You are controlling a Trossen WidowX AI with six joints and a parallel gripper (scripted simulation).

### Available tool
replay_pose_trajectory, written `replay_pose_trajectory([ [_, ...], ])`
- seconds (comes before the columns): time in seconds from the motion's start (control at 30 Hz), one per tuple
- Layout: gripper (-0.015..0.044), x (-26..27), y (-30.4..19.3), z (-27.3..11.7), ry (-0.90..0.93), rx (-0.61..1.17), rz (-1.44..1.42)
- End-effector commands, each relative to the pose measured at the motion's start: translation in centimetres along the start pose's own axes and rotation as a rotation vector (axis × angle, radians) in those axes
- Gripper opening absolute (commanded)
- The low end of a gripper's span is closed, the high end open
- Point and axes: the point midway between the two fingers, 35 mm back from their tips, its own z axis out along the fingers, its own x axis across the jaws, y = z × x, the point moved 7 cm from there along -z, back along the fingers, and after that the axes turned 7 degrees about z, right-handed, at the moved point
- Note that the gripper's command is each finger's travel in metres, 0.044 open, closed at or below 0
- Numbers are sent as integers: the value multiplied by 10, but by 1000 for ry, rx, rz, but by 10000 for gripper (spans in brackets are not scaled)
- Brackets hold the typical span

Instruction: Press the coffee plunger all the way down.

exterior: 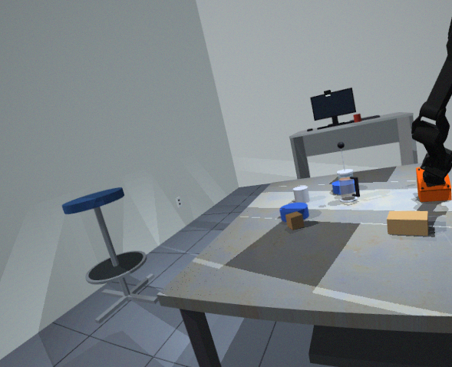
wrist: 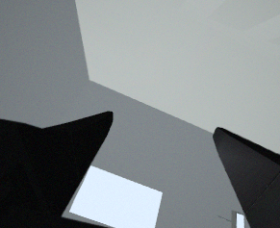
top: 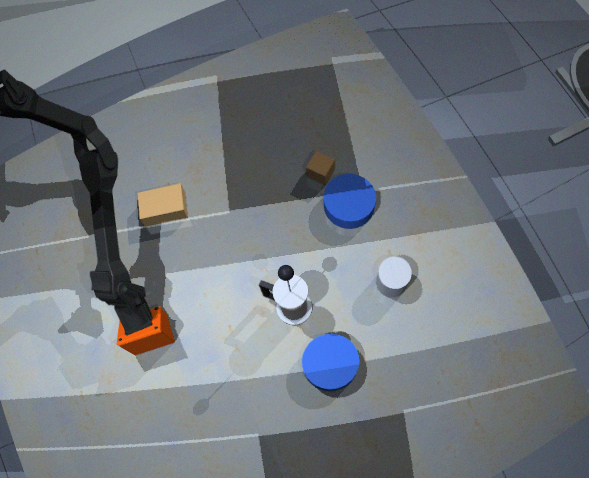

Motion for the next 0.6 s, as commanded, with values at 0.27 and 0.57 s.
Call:
replay_pose_trajectory([
  [0.27, 440, -78, -32, 5, -271, 208, -195],
  [0.57, 440, -152, -66, -8, -474, 500, -405],
])
